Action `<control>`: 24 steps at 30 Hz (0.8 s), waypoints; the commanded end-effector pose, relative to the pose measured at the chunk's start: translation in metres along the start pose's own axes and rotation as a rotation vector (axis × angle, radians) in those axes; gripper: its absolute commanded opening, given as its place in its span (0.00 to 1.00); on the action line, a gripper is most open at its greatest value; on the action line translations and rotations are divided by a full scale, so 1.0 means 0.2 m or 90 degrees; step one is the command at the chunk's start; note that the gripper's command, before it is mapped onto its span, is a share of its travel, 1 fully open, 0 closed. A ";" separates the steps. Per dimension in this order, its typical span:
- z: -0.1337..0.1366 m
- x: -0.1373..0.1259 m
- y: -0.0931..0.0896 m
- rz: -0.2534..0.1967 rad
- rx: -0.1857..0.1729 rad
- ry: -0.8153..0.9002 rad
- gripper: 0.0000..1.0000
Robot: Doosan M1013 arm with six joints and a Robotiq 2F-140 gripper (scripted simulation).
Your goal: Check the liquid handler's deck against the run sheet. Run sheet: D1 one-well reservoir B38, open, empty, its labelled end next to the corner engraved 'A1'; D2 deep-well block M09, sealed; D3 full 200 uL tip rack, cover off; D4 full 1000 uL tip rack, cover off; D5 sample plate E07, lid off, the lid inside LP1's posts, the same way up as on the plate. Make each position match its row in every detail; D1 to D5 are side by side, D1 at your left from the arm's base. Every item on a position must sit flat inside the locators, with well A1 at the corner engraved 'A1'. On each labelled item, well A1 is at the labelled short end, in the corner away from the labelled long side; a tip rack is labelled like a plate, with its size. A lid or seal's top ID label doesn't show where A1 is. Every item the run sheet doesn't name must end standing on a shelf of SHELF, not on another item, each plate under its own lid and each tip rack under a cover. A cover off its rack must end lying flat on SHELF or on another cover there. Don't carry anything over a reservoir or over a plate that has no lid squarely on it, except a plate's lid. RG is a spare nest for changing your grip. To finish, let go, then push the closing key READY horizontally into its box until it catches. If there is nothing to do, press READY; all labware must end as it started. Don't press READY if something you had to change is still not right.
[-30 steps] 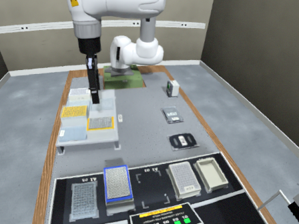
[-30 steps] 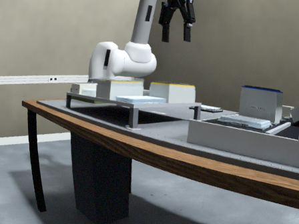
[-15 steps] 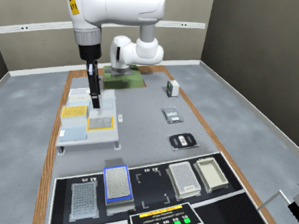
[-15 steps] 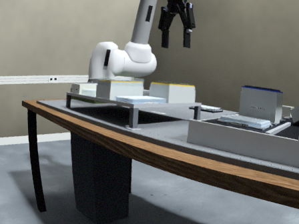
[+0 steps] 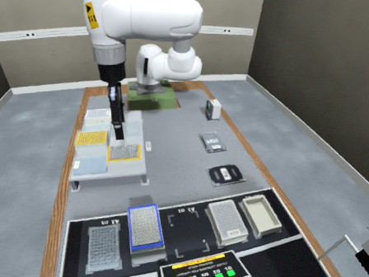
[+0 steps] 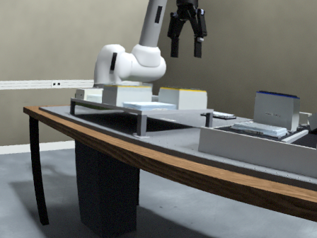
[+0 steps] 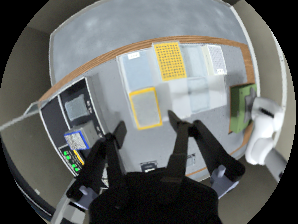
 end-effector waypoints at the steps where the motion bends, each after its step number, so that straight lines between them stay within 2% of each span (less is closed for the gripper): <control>1: 0.00 0.02 -0.04 0.002 0.001 0.001 0.66; 24: 0.00 0.02 -0.22 0.001 0.001 0.001 0.66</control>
Point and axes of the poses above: the point where the finger pads meet when closed, its own y axis back along the fingers, its own z axis across the jaws, x = y × z, the point moved 5 cm from there along y, back along the fingers, and after that the axes turned 15 degrees about -y, right-handed, at the moved point
